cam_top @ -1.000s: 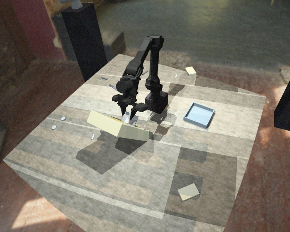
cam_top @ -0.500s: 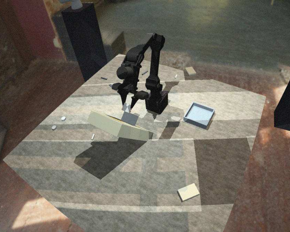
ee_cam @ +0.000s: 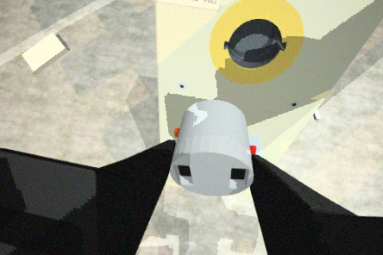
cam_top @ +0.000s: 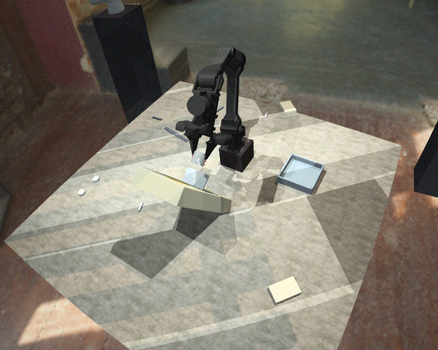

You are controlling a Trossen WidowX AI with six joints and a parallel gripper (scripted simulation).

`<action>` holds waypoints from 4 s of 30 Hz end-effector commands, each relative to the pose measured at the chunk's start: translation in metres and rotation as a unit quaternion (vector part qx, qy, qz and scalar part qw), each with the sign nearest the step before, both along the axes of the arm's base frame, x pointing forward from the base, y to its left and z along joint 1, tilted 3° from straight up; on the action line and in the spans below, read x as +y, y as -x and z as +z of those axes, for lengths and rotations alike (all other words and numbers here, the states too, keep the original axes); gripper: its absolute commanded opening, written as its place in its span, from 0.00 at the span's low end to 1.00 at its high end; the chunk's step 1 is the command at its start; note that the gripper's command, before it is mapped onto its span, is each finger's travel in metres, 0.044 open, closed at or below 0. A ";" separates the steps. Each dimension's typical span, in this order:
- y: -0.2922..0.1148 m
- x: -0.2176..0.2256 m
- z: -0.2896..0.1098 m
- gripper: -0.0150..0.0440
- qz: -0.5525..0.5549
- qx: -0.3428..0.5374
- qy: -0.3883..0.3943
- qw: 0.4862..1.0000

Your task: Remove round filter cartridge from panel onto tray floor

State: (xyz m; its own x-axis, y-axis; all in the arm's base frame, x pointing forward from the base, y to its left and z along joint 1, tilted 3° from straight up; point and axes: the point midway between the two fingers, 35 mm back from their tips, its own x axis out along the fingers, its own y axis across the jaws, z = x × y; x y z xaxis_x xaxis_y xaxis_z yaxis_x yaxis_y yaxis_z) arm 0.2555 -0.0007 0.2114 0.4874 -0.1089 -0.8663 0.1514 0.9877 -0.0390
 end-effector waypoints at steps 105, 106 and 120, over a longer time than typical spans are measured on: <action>0.263 0.275 -0.175 0.25 0.764 0.024 -0.016 0.645; 0.263 0.276 -0.179 0.25 0.764 0.024 -0.016 0.645; 0.264 0.272 -0.234 0.25 0.764 0.025 -0.016 0.645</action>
